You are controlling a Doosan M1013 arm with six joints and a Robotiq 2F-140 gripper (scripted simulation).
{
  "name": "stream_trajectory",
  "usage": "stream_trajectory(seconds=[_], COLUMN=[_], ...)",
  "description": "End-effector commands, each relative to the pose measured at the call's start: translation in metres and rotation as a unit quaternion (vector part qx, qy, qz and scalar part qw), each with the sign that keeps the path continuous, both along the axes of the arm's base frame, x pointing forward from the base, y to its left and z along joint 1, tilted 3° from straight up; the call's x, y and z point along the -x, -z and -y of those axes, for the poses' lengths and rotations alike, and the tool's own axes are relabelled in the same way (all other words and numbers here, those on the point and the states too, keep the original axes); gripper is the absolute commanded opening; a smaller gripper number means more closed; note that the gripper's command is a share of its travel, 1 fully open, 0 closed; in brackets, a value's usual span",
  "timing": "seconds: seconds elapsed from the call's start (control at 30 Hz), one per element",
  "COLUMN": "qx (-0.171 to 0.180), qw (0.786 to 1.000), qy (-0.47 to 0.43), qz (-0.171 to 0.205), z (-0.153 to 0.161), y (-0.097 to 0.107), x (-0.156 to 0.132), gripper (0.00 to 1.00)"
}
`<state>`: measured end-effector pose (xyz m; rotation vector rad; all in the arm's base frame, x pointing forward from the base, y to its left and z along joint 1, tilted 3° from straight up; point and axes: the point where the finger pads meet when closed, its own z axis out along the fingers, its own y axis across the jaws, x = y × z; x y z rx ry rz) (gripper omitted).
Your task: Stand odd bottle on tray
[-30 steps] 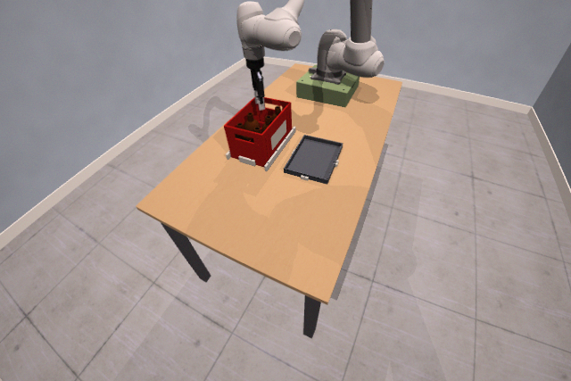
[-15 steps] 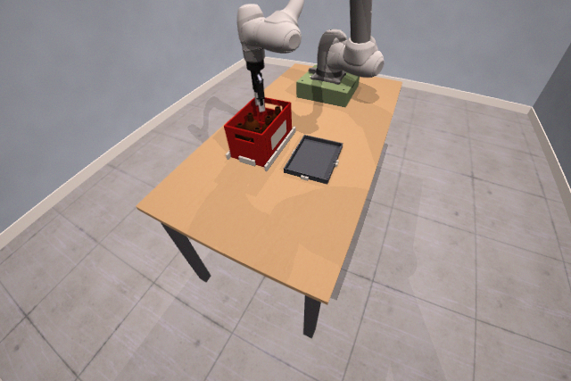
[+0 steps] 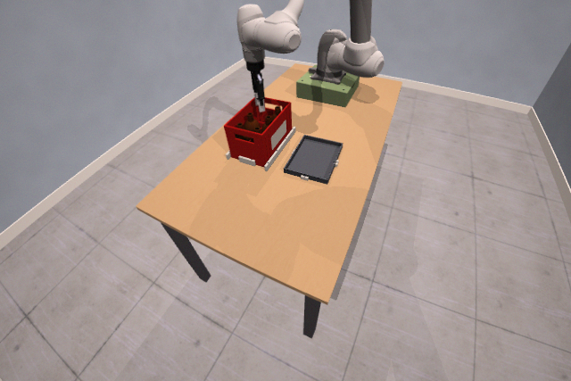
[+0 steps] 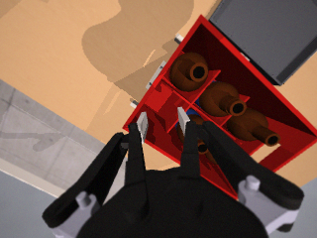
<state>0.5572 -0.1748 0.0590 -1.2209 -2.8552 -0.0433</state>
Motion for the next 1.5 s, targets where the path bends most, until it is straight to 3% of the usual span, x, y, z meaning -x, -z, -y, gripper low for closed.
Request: stream_trajectory(seconds=[0.0, 0.77, 0.8, 1.47], qx=[0.000, 0.000, 0.000, 0.000], qw=[1.000, 1.000, 1.000, 1.000], qy=[-0.002, -0.002, -0.002, -0.002], qz=[-0.001, -0.001, -0.001, -0.001], z=[0.0009, 0.0009, 0.0009, 0.0009], y=[0.0030, 0.0030, 0.0030, 0.0030], x=[0.0015, 0.0015, 0.0015, 0.0015], gripper=[0.38, 0.38, 0.00, 0.00])
